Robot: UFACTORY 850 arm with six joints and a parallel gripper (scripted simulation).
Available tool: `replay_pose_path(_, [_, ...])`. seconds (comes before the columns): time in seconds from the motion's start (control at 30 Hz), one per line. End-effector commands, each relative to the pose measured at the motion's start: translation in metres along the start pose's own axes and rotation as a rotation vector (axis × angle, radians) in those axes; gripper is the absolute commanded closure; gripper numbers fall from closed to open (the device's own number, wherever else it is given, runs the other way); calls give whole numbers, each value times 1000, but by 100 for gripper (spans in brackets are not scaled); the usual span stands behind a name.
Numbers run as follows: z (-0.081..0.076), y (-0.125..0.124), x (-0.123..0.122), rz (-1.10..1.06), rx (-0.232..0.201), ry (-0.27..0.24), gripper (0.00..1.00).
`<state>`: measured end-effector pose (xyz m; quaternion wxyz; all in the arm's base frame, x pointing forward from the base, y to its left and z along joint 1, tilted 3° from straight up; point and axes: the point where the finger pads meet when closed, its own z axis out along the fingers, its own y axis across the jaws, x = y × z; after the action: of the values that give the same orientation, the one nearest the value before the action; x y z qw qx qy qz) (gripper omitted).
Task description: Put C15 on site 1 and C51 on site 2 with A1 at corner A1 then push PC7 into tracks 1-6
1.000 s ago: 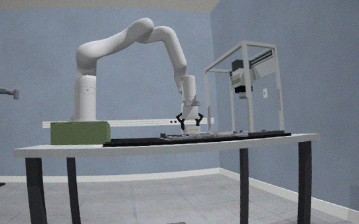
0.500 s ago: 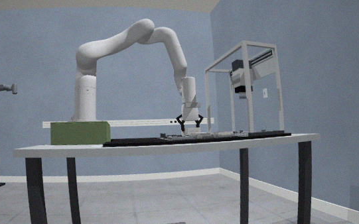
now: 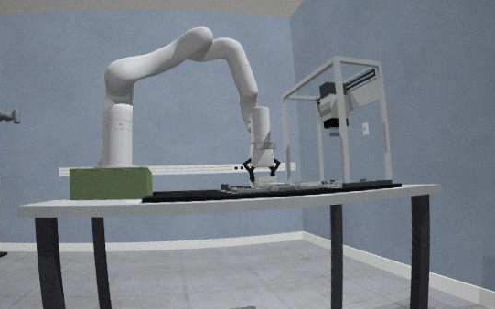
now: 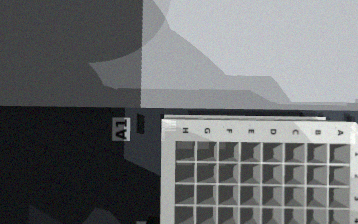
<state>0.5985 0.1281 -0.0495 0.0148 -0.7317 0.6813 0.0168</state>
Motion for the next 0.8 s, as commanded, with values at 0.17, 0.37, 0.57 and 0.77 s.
replay_pose_path(0.17, [0, -1, 0, 0, 2, 0, 0])
replay_pose_path(0.37, [0, -1, 0, 0, 2, 0, 0])
replay_pose_path(0.57, [0, -1, 0, 0, 2, 0, 0])
replay_pose_path(0.77, [0, -1, 0, 0, 2, 0, 0])
